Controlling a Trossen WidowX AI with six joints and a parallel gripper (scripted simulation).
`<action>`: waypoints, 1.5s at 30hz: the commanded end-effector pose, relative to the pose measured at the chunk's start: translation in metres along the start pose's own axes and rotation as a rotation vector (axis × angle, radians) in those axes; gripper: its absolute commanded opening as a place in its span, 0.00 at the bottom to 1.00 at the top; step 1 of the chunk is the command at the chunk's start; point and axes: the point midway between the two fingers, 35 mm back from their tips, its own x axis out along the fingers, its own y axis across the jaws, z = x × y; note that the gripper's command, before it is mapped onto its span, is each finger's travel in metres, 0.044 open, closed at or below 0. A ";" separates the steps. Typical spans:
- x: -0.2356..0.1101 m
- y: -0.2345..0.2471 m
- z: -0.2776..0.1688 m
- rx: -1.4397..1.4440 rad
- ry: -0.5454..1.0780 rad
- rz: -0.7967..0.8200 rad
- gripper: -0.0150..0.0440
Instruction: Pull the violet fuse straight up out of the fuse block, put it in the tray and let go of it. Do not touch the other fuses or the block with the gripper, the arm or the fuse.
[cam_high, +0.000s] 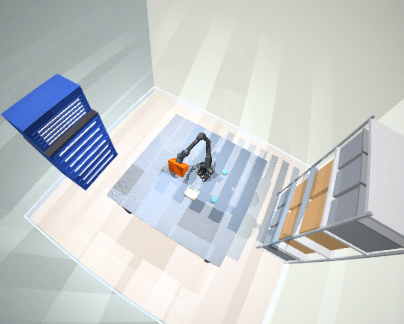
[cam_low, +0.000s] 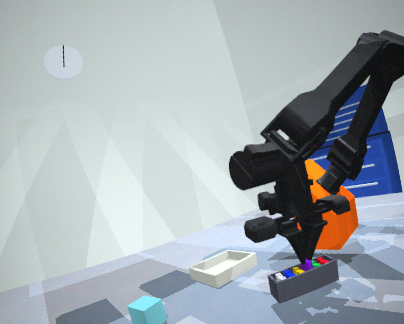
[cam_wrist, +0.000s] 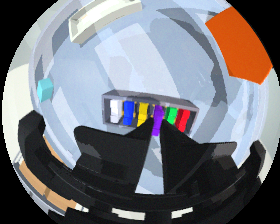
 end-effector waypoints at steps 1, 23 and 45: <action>-0.002 0.001 0.000 -0.003 -0.003 0.004 0.25; -0.013 0.001 0.000 -0.002 -0.002 0.003 0.25; -0.024 0.000 0.000 -0.001 0.000 0.002 0.25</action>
